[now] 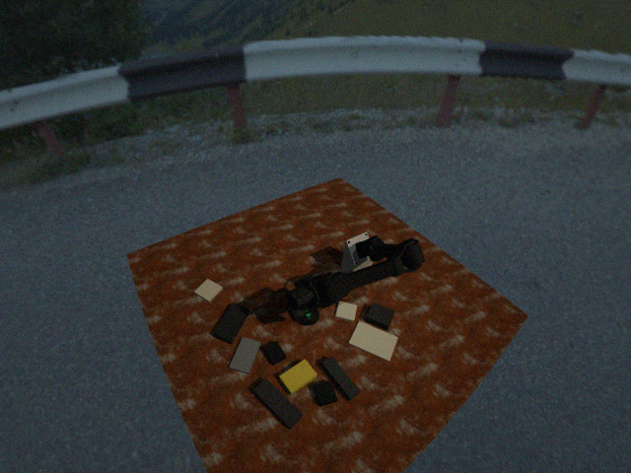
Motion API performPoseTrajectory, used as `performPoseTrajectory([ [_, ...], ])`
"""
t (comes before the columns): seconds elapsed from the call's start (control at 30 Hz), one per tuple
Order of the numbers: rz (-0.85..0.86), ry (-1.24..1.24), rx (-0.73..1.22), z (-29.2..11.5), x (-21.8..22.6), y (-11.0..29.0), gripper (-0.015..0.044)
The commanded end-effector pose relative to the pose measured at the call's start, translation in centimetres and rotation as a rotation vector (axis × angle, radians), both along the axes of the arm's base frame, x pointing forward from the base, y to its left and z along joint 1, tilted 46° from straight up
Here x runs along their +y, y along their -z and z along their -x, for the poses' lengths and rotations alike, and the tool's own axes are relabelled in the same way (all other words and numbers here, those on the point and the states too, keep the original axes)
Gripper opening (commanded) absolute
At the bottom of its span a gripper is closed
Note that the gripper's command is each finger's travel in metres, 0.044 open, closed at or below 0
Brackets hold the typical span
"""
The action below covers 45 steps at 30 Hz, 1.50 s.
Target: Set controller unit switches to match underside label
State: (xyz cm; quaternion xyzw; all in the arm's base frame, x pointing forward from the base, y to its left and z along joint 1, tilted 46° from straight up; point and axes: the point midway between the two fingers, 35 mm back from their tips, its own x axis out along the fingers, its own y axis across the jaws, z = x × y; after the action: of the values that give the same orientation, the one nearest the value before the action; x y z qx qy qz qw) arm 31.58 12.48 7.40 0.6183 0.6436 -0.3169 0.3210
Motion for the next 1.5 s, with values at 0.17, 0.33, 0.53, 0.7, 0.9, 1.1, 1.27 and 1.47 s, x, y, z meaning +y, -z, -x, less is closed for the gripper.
performPoseTrajectory([
  [0.17,0.004,0.000,0.011,0.2,1.1,1.4,0.0440],
  [0.33,0.003,0.000,0.011,0.3,1.7,1.9,0.0440],
  [0.53,0.001,0.000,0.011,0.4,2.3,2.5,0.0440],
  [0.7,0.001,0.000,0.011,0.4,2.3,2.5,0.0335],
  [0.9,0.001,0.000,0.011,0.4,2.3,2.5,0.0326],
  [1.1,0.001,0.000,0.011,0.4,2.3,2.5,0.0326],
  [1.27,0.001,0.000,0.011,0.4,2.2,2.4,0.0326],
  [1.47,0.001,0.000,0.011,0.3,1.8,2.3,0.0336],
])
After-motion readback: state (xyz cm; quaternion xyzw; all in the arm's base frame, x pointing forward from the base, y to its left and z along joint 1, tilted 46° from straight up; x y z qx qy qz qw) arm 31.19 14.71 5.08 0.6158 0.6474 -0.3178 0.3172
